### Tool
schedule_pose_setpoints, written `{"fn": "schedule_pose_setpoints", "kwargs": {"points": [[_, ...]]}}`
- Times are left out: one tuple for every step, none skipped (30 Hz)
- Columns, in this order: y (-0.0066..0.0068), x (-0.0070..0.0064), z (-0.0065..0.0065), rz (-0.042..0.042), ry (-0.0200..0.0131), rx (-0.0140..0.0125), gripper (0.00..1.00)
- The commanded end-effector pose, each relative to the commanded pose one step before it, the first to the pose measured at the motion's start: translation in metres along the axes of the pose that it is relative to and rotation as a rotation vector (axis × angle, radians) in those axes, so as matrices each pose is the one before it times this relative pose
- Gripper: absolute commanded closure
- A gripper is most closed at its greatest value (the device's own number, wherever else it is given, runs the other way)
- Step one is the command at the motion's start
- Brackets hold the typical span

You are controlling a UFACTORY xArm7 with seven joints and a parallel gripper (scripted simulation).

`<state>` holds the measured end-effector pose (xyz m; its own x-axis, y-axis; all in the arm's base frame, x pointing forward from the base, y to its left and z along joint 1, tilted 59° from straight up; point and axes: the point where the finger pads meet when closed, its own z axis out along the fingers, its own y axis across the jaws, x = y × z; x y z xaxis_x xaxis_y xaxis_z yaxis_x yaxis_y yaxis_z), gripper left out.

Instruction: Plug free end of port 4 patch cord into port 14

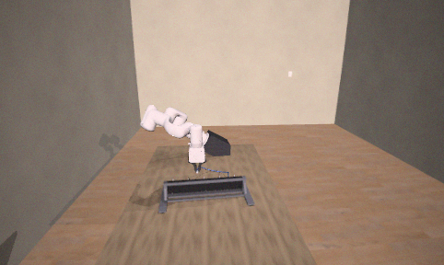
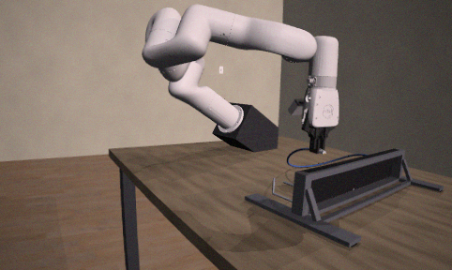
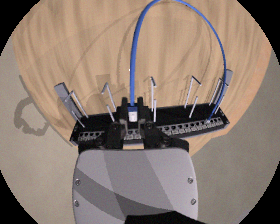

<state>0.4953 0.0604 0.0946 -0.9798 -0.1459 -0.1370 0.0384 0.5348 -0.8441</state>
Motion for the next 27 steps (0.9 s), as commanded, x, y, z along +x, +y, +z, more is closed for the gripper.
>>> {"fn": "schedule_pose_setpoints", "kwargs": {"points": [[0.00463,-0.0029,-0.00314,-0.02467,-0.00307,-0.00253,1.0],[0.0014,-0.00061,-0.00023,-0.00856,0.0001,-0.00005,1.0],[0.00131,-0.00058,-0.00021,-0.00802,0.0001,-0.00005,1.0],[0.00122,-0.00054,-0.00019,-0.00748,0.0001,-0.00005,1.0],[0.00114,-0.00051,-0.00018,-0.00695,0.0001,-0.00005,1.0],[0.00105,-0.00047,-0.00016,-0.00642,0.00009,-0.00005,1.0],[0.00096,-0.00043,-0.00015,-0.0059,0.00009,-0.00005,1.0],[0.00088,-0.0004,-0.00013,-0.00538,0.00008,-0.00005,1.0],[0.0008,-0.00036,-0.00012,-0.00488,0.00008,-0.00005,1.0],[0.00072,-0.00033,-0.00011,-0.0044,0.00007,-0.00005,1.0],[0.00064,-0.00029,-0.0001,-0.00392,0.00007,-0.00004,1.0],[0.00057,-0.00026,-0.00008,-0.00347,0.00006,-0.00004,1.0],[0.00049,-0.00023,-0.00007,-0.00303,0.00005,-0.00004,1.0],[0.00043,-0.0002,-0.00006,-0.00262,0.00005,-0.00003,1.0],[0.0,0.0,0.0,0.0,0.0,0.0,1.0],[0.0,0.0,0.0,0.0,0.0,0.0,1.0],[0.00036,-0.00017,-0.00005,-0.00222,0.00004,-0.00003,1.0],[0.0003,-0.00014,-0.00004,-0.00186,0.00003,-0.00002,1.0],[0.00025,-0.00012,-0.00004,-0.00151,0.00003,-0.00002,1.0],[0.0002,-0.00009,-0.00003,-0.0012,0.00002,-0.00002,1.0],[0.00015,-0.00007,-0.00002,-0.00092,0.00002,-0.00001,1.0],[0.00011,-0.00005,-0.00002,-0.00067,0.00001,-0.00001,1.0],[0.00007,-0.00004,-0.00001,-0.00046,0.00001,-0.00001,1.0],[0.00005,-0.00002,-0.00001,-0.00028,0.00001,0.0,1.0],[0.00002,-0.00001,0.0,-0.00015,0.0,0.0,1.0],[0.00001,0.0,0.0,-0.00006,0.0,0.0,1.0],[0.0,0.0,0.0,-0.00001,0.0,0.0,1.0]]}}
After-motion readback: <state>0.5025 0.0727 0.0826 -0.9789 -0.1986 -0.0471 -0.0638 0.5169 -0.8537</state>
